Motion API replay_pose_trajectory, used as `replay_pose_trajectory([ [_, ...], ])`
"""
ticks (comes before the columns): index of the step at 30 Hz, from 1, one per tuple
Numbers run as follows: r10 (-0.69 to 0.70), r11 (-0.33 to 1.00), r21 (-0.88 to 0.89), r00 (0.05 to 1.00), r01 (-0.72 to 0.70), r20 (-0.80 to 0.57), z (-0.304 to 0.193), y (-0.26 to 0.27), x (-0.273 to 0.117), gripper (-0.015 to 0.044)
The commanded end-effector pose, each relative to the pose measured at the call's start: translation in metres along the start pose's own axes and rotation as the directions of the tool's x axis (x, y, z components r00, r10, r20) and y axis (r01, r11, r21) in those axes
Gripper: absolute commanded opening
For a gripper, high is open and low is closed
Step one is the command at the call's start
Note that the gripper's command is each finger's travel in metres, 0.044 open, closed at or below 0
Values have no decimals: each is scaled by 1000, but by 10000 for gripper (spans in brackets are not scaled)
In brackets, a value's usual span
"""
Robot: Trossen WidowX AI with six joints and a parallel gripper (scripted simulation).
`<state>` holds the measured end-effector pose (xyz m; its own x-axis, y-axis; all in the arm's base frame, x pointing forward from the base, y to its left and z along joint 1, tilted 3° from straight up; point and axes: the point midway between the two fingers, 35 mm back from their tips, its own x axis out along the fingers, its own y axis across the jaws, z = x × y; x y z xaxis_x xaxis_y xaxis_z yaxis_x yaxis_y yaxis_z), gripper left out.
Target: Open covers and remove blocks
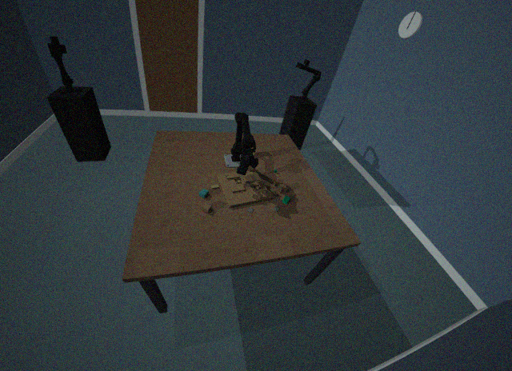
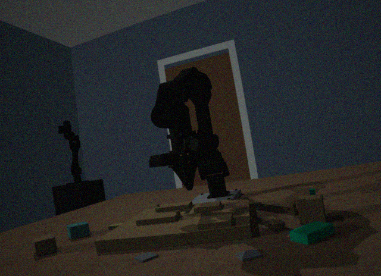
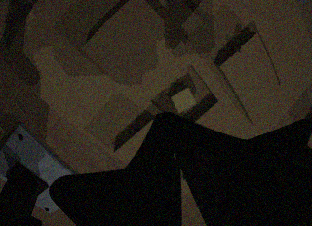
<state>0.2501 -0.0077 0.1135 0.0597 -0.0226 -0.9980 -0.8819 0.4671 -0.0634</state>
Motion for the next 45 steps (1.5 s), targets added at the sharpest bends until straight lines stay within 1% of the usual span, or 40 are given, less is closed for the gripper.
replay_pose_trajectory([
  [1,-8,867,498,1000,3,7,-17,9,-6,0],
  [3,-8,739,673,1000,1,7,-23,13,-7,0],
  [6,-9,485,875,1000,-2,7,-32,18,-8,0],
  [8,-9,285,959,1000,-4,7,-38,22,-9,0],
  [10,-10,71,997,1000,-6,7,-44,26,-9,0],
  [12,-10,-145,989,1000,-8,7,-50,31,-9,0],
  [14,-11,-298,955,1000,-10,7,-54,34,-10,0],
  [18,-11,-558,830,1000,-12,7,-61,40,-10,0],
  [22,-12,-770,638,1000,-13,7,-67,46,-10,0],
  [23,-12,-801,599,1000,-14,7,-68,47,-10,0],
  [25,-12,-818,575,1000,-14,7,-69,47,-10,0],
  [45,-12,-818,575,1000,-14,7,-69,47,-10,0],
])
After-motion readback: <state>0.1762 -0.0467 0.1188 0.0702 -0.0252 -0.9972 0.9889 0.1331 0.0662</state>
